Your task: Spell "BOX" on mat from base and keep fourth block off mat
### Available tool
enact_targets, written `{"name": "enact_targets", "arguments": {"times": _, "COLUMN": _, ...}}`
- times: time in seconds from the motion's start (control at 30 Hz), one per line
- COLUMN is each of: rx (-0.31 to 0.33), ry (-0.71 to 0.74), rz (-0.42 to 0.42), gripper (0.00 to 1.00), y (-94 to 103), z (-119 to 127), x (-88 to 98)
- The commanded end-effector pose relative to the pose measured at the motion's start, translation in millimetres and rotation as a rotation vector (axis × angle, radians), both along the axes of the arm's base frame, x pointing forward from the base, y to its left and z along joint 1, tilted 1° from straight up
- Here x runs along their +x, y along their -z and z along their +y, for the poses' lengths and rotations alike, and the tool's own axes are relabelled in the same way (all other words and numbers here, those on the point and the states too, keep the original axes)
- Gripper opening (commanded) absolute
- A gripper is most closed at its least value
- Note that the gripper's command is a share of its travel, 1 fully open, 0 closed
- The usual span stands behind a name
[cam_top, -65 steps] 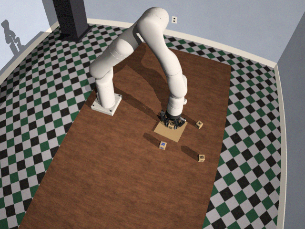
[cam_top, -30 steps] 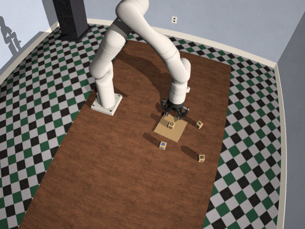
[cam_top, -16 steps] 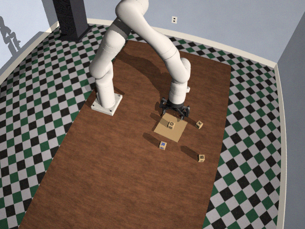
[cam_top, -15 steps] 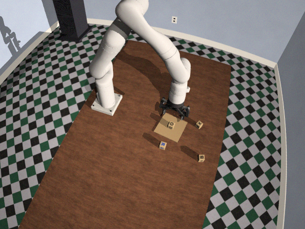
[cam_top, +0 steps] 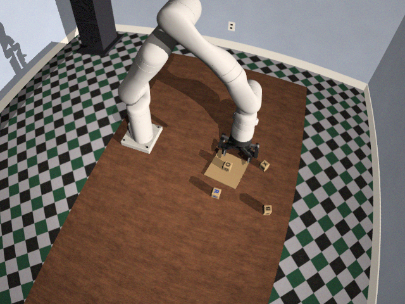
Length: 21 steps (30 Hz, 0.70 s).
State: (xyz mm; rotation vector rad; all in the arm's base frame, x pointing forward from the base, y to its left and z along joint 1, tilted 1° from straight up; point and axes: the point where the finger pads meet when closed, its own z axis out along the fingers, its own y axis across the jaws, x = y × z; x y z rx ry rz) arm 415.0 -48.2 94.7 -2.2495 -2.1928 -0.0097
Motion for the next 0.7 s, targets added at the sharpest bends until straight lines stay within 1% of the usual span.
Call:
{"name": "enact_targets", "arguments": {"times": 0.0, "rx": 0.004, "ry": -0.018, "rz": -0.002, "gripper": 1.00, "y": 3.0, "z": -10.9, "x": 24.7}}
{"name": "enact_targets", "arguments": {"times": 0.13, "rx": 0.003, "ry": -0.086, "rz": -0.002, "gripper": 1.00, "y": 3.4, "z": -31.7, "x": 63.1}}
{"name": "enact_targets", "arguments": {"times": 0.3, "rx": 0.003, "ry": -0.176, "rz": -0.003, "gripper": 1.00, "y": 4.6, "z": -66.0, "x": 110.3}}
{"name": "enact_targets", "arguments": {"times": 0.37, "rx": 0.003, "ry": -0.176, "rz": -0.003, "gripper": 1.00, "y": 4.6, "z": -66.0, "x": 110.3}}
{"name": "enact_targets", "arguments": {"times": 0.5, "rx": 0.003, "ry": -0.235, "rz": -0.004, "gripper": 1.00, "y": 5.9, "z": -94.3, "x": 139.3}}
{"name": "enact_targets", "arguments": {"times": 0.57, "rx": 0.003, "ry": -0.258, "rz": -0.004, "gripper": 1.00, "y": 6.6, "z": -106.6, "x": 149.7}}
{"name": "enact_targets", "arguments": {"times": 0.67, "rx": 0.002, "ry": -0.284, "rz": -0.004, "gripper": 1.00, "y": 7.4, "z": -121.0, "x": 160.5}}
